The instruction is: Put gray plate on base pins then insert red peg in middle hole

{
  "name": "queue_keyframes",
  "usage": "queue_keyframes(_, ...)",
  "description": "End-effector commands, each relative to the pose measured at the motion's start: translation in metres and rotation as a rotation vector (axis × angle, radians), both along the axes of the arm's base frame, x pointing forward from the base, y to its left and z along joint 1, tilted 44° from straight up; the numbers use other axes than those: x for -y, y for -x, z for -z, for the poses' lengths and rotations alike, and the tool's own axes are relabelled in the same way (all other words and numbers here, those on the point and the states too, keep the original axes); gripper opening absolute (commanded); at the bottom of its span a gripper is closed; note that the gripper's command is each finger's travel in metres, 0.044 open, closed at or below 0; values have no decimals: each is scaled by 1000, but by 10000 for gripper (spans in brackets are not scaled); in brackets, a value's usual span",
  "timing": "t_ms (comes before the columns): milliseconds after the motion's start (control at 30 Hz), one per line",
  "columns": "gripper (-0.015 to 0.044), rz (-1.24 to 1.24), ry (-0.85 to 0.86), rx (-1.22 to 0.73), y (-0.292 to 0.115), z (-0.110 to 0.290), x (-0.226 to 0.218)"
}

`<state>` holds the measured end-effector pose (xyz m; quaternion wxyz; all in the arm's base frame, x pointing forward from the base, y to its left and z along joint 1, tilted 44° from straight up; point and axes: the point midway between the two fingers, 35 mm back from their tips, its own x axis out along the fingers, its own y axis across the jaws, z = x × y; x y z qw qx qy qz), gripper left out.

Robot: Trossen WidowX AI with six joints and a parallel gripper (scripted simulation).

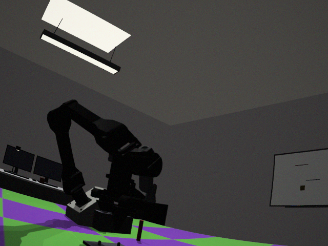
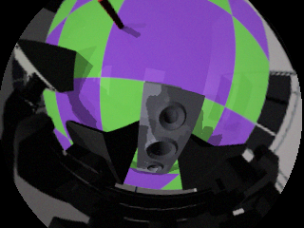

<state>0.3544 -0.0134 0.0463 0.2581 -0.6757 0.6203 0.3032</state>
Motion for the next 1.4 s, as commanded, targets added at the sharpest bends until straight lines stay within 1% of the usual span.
queue_keyframes(0,0,-7,3,2,-1,-1,0)
queue_keyframes(600,0,-7,3,2,-1,-2,1)
queue_keyframes(1367,0,-7,4,2,-3,23,24)
